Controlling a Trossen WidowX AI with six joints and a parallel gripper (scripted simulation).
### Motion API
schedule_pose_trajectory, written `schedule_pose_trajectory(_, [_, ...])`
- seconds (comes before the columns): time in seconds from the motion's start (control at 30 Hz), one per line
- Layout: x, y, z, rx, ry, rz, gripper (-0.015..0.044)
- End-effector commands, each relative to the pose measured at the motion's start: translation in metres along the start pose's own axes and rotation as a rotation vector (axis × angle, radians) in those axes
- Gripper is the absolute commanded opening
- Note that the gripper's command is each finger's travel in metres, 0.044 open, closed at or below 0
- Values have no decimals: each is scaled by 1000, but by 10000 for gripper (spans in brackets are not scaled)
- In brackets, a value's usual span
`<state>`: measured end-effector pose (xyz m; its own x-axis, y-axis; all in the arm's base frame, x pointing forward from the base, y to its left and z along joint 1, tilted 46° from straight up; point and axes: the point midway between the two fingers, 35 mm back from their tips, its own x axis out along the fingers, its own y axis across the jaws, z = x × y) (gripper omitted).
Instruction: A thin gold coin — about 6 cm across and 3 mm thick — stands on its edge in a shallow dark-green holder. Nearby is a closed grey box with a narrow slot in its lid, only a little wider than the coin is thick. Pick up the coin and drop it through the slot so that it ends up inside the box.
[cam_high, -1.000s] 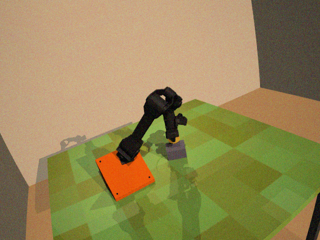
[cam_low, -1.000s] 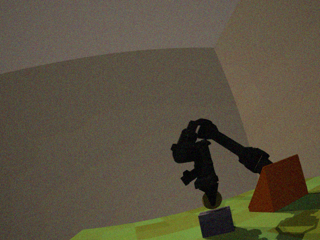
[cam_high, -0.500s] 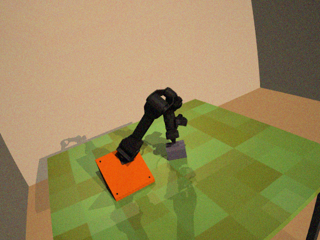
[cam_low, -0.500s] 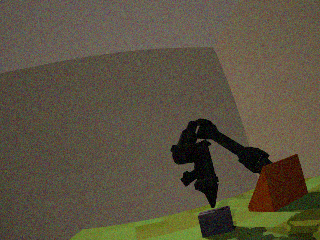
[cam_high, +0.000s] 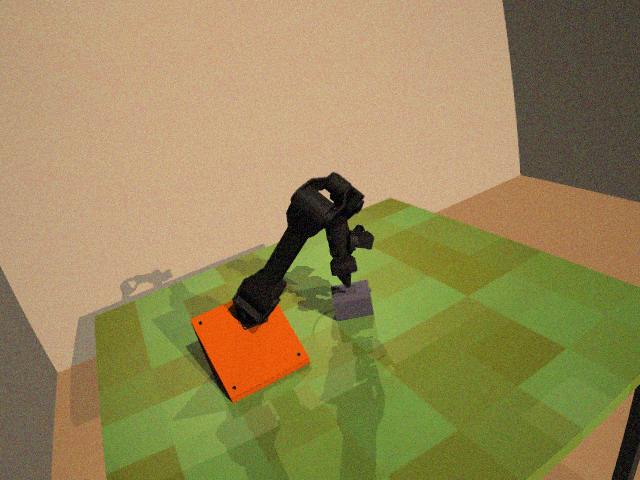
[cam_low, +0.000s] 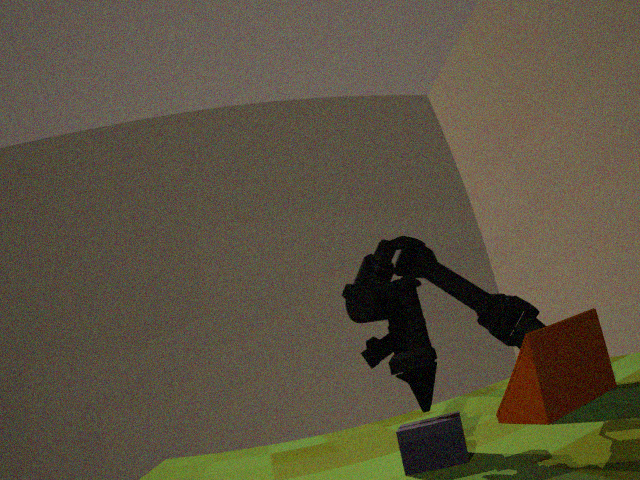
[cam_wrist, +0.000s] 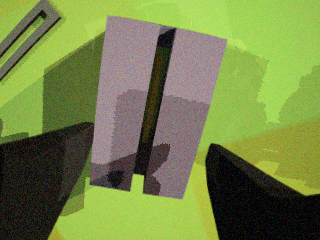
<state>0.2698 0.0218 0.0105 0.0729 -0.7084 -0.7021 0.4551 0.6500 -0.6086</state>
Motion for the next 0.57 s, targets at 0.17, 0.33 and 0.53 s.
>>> schedule_pose_trajectory(0.17, [-48, -2, -1, 1, -3, 0, 440])
schedule_pose_trajectory(0.33, [-48, -2, -1, 1, -3, 0, 440])
schedule_pose_trajectory(0.53, [-48, -2, -1, 1, -3, 0, 440])
